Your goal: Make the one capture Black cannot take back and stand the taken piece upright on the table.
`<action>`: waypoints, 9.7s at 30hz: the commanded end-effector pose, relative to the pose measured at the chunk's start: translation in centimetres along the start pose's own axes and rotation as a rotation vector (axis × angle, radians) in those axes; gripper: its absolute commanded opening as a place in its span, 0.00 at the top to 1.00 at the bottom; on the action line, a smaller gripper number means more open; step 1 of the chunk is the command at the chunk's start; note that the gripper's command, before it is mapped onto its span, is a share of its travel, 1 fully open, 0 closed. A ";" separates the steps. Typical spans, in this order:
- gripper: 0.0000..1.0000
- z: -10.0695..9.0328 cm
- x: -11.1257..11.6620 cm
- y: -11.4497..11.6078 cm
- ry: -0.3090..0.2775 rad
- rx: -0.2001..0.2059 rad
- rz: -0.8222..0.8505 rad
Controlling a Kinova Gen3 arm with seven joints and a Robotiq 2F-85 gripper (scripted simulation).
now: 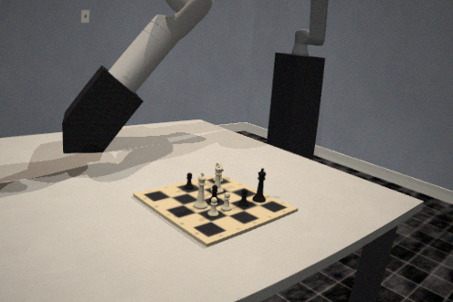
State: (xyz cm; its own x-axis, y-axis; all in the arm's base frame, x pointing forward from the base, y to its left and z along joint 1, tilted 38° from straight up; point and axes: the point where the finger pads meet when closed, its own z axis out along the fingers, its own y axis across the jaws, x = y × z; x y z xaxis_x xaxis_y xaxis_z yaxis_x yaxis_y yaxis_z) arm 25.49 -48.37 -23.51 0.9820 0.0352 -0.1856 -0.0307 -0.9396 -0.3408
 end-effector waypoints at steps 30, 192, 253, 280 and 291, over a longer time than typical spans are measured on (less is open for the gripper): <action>0.00 -0.6 1.8 -0.1 0.032 -0.015 0.001; 0.00 -27.3 55.1 -45.6 1.149 0.140 0.614; 0.00 -27.2 54.6 -52.5 1.154 0.198 0.745; 0.00 -27.0 54.3 -54.2 1.150 0.210 0.778; 0.00 -27.0 54.3 -54.2 1.150 0.210 0.778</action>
State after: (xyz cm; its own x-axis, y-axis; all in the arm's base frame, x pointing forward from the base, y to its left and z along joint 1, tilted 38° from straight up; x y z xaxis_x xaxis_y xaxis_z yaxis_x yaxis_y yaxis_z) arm 85.41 -4.71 9.60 0.2987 -0.8552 0.4235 -0.5573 -0.5166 -0.6501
